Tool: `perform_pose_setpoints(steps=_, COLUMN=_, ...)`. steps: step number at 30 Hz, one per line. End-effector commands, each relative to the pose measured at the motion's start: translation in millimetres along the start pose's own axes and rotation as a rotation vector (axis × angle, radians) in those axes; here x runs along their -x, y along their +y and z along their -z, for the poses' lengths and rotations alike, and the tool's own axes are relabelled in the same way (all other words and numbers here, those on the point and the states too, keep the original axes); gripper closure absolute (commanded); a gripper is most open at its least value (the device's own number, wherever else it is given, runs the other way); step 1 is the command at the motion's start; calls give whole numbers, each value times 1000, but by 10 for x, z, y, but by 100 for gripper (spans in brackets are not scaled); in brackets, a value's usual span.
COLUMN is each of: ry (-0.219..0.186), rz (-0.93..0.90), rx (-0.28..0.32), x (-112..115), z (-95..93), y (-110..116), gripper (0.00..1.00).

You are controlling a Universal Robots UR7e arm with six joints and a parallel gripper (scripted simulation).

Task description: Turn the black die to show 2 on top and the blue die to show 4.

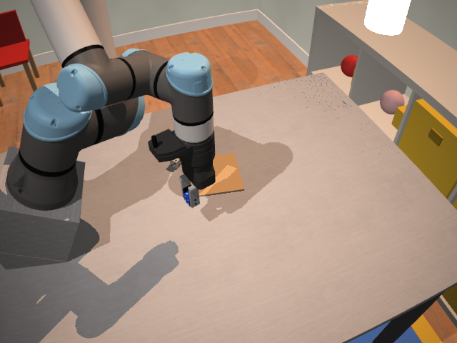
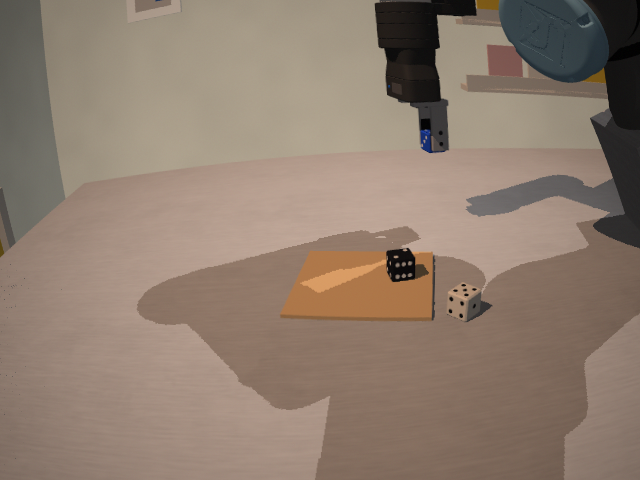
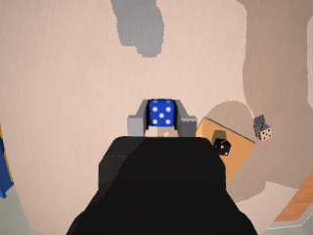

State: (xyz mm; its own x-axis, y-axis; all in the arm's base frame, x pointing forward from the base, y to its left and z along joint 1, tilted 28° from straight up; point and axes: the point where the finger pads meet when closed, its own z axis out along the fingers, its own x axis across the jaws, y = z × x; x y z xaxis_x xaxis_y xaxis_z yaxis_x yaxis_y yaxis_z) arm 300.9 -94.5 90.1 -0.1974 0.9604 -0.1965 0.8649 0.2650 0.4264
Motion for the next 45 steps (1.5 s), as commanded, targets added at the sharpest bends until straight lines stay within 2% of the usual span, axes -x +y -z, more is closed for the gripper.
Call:
perform_pose_setpoints(steps=1, ry=0, rz=0, rx=0, x=1, z=13, y=1, gripper=51)
perform_pose_setpoints(steps=31, ry=0, rz=17, rx=0, x=6, z=17, y=0, gripper=51)
perform_pose_setpoints(steps=45, ry=0, rz=132, rx=0, x=38, z=14, y=-12, gripper=51)
